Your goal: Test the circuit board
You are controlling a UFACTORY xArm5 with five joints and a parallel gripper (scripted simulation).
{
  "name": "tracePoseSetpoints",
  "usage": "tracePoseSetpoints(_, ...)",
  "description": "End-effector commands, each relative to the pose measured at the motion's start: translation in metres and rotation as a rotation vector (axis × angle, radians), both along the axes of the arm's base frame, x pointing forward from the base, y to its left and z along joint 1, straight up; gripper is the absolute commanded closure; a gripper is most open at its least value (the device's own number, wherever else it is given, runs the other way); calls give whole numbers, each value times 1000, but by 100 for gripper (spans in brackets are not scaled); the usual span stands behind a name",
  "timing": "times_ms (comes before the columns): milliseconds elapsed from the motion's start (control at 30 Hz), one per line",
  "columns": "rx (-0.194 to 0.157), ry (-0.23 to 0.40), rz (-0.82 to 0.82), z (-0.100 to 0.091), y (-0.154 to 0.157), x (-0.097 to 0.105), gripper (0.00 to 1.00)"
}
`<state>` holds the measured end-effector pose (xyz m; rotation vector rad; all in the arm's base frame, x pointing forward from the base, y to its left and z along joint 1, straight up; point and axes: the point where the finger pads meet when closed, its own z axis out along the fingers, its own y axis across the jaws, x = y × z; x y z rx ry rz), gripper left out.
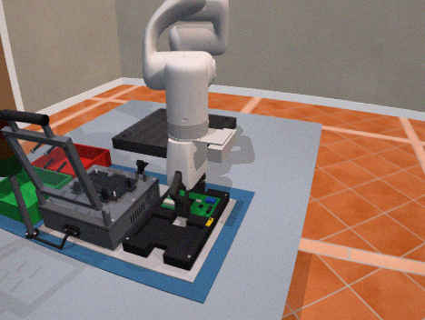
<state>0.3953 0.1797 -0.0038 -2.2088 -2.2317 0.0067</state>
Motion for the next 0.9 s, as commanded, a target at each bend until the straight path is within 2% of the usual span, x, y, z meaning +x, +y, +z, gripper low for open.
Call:
tracePoseSetpoints(0, 2, -4, 0, 8, 1, 1, 21)
tracePoseSetpoints(467, 2, -4, 0, 23, 1, 1, 21)
tracePoseSetpoints(867, 2, -4, 0, 26, 1, 1, 21)
